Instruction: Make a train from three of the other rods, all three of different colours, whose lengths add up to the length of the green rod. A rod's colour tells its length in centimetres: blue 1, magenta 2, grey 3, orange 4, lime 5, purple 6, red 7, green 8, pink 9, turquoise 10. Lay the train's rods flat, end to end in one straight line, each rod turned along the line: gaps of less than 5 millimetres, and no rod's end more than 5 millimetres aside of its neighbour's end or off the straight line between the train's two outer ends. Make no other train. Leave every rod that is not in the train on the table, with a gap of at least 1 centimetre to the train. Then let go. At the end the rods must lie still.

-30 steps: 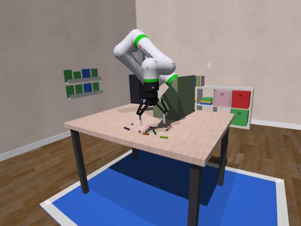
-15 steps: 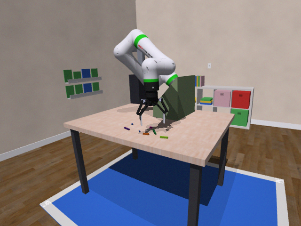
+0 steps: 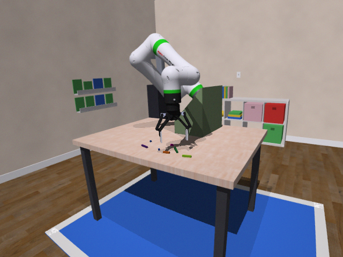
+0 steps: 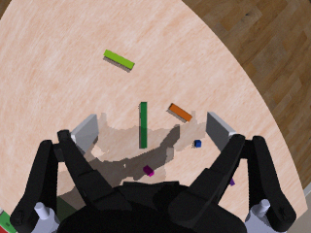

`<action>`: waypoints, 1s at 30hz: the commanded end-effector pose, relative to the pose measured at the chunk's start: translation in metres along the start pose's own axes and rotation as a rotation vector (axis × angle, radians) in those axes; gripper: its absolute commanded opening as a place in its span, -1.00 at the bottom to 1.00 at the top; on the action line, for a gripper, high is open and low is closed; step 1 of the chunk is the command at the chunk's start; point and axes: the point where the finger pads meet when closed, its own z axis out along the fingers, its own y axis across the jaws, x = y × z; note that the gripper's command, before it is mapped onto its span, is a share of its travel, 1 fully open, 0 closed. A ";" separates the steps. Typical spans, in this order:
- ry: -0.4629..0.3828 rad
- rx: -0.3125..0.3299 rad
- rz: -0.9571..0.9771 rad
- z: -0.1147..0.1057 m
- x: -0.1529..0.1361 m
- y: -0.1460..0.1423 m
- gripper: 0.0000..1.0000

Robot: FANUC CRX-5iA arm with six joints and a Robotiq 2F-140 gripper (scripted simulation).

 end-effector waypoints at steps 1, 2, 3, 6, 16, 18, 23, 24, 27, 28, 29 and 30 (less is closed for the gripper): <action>0.000 0.000 0.000 0.000 0.000 0.000 1.00; 0.000 0.000 0.000 0.000 0.000 0.000 1.00; 0.000 0.000 0.000 0.000 0.000 0.000 1.00; 0.000 0.000 0.000 0.000 0.000 0.000 1.00; 0.000 0.000 0.000 0.000 0.000 0.000 1.00; 0.000 0.000 0.000 0.000 0.000 0.000 1.00; 0.000 0.000 0.000 0.000 0.000 0.000 1.00; 0.000 0.000 0.000 0.000 0.000 0.000 1.00; 0.000 0.000 -0.004 0.000 0.000 0.000 1.00; 0.000 0.000 -0.012 0.000 0.000 0.001 1.00; 0.000 0.000 -0.012 0.000 0.000 0.001 1.00; 0.000 0.000 -0.012 0.000 0.000 0.001 1.00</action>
